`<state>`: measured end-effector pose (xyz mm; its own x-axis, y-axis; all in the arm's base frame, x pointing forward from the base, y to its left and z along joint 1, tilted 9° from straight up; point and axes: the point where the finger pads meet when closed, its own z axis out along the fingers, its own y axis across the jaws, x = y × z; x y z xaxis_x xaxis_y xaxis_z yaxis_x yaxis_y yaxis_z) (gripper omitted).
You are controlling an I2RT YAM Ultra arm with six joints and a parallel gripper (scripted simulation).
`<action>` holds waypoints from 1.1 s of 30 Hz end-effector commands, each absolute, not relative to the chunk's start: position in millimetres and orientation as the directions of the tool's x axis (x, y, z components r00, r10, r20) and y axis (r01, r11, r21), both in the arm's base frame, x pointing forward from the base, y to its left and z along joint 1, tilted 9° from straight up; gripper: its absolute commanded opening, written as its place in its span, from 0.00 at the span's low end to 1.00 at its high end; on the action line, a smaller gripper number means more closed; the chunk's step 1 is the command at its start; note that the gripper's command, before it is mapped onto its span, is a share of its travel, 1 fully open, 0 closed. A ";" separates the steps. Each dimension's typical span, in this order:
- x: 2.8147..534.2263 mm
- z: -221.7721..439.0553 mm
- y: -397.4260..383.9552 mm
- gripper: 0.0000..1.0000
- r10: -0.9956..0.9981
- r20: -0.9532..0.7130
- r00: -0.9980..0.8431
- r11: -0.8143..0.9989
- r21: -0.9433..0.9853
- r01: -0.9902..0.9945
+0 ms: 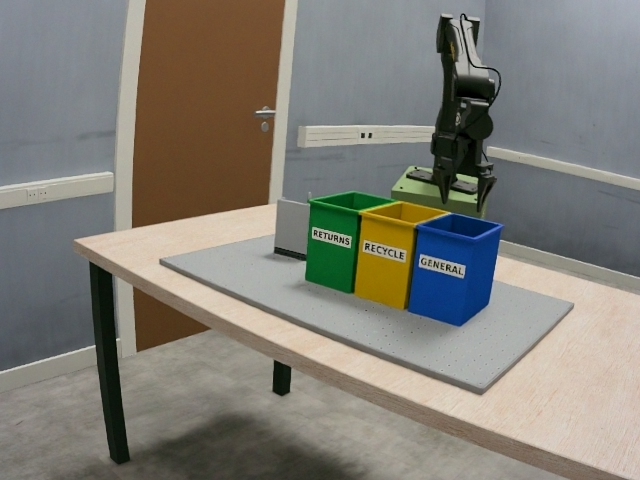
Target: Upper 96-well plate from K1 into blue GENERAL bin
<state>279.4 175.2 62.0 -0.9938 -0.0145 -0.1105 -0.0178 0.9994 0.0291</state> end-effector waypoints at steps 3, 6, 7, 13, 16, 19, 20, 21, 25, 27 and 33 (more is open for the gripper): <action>283.4 74.9 162.3 0.82 -0.015 -0.160 -0.987 0.998 0.055 -0.024; 281.1 73.9 153.3 0.82 -0.015 -0.157 -0.987 0.998 0.059 -0.025; 280.5 73.6 150.0 0.82 -0.015 -0.158 -0.987 0.998 0.059 -0.025; 277.0 71.9 130.5 0.82 -0.015 -0.158 -0.987 0.998 0.058 -0.025; 275.8 71.3 123.9 0.82 -0.015 -0.158 -0.987 0.998 0.058 -0.025; 274.6 70.7 117.4 0.82 -0.015 -0.159 -0.987 0.998 0.057 -0.025; 274.0 70.4 114.1 0.82 -0.015 -0.159 -0.987 0.998 0.057 -0.025; 273.4 70.1 110.9 0.82 -0.015 -0.159 -0.987 0.998 0.057 -0.025; 271.1 69.0 97.9 0.82 -0.015 -0.159 -0.987 0.998 0.056 -0.025; 269.9 68.4 91.3 0.82 -0.015 -0.160 -0.987 0.998 0.056 -0.025; 267.0 67.0 75.0 0.82 -0.016 -0.160 -0.987 0.998 0.055 -0.025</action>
<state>261.9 77.6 57.1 -0.9942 0.0093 -0.1073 0.0061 0.9995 0.0305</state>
